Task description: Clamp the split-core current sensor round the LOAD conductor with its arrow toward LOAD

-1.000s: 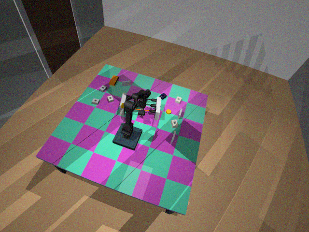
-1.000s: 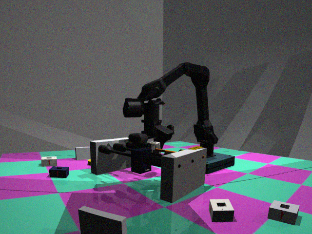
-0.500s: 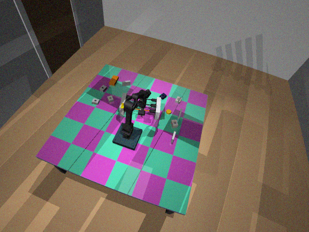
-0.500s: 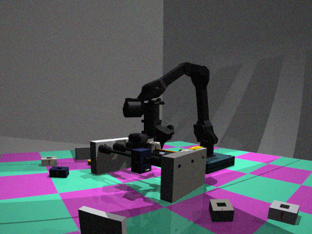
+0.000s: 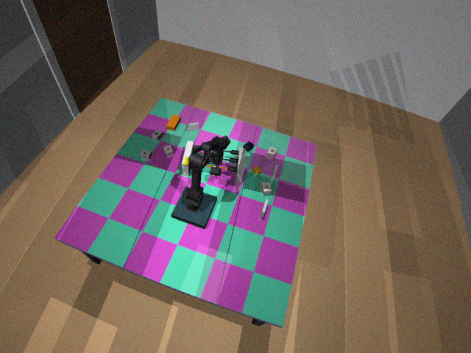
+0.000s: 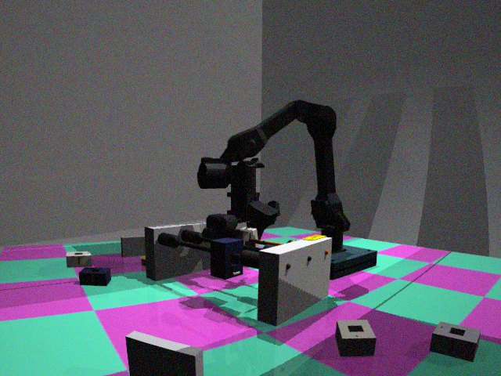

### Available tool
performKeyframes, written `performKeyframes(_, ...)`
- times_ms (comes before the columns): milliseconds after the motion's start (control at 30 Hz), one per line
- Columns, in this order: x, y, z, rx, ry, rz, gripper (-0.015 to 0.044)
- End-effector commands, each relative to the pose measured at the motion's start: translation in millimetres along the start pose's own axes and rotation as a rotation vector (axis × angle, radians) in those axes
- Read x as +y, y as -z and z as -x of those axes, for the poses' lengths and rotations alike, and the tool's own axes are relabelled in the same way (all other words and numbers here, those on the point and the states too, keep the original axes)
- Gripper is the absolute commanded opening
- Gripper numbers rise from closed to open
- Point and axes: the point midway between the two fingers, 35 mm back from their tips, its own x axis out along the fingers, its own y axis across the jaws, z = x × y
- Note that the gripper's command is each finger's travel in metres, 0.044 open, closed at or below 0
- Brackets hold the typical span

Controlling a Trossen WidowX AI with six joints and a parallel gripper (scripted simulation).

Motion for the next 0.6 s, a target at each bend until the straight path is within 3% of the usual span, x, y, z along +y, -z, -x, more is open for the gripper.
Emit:
performKeyframes(0, -0.5, 0.1, 0.6, 0.001, 0.003, 0.000, 0.0000)
performKeyframes(567, 0.0, 0.1, 6.6, 0.000, 0.009, -0.001, 0.0000)
